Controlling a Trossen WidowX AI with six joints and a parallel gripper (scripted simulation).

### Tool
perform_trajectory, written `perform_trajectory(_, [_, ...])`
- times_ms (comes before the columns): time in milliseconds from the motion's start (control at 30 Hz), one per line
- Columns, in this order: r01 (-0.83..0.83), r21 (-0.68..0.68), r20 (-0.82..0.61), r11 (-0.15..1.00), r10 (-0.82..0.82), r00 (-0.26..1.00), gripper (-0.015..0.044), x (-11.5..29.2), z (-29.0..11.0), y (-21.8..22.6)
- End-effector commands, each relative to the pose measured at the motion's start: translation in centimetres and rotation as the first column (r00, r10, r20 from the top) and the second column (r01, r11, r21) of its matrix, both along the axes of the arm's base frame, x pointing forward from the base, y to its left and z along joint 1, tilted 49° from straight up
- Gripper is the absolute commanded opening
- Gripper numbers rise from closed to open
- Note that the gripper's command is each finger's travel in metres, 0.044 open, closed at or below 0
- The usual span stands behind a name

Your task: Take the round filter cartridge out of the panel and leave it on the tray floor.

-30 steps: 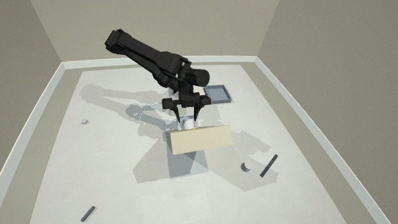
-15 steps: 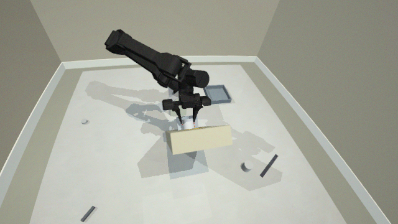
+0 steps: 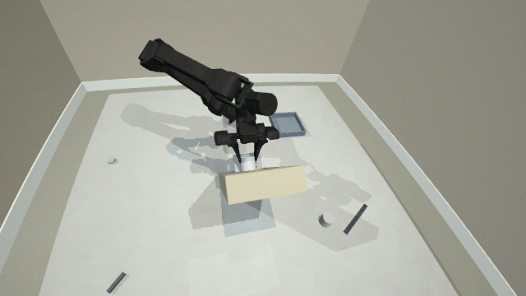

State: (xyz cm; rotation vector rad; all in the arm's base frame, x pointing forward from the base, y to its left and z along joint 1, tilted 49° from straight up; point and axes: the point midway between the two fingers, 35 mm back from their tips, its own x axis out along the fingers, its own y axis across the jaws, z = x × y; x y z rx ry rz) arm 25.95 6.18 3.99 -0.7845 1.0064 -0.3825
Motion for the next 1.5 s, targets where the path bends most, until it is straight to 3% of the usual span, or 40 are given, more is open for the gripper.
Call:
perform_trajectory(0, [0.0,0.008,0.01,1.0,0.0,1.0,0.0,0.9,0.7,1.0])
perform_trajectory(700, [-0.001,0.011,0.005,1.0,0.001,1.0,0.0,-3.1,6.5,7.2])
perform_trajectory(1367, [-0.001,0.016,0.007,1.0,0.001,1.0,0.0,-2.9,-0.8,12.3])
perform_trajectory(1467, [-0.018,0.007,-0.022,1.0,0.018,1.0,0.0,-3.2,-0.4,12.0])
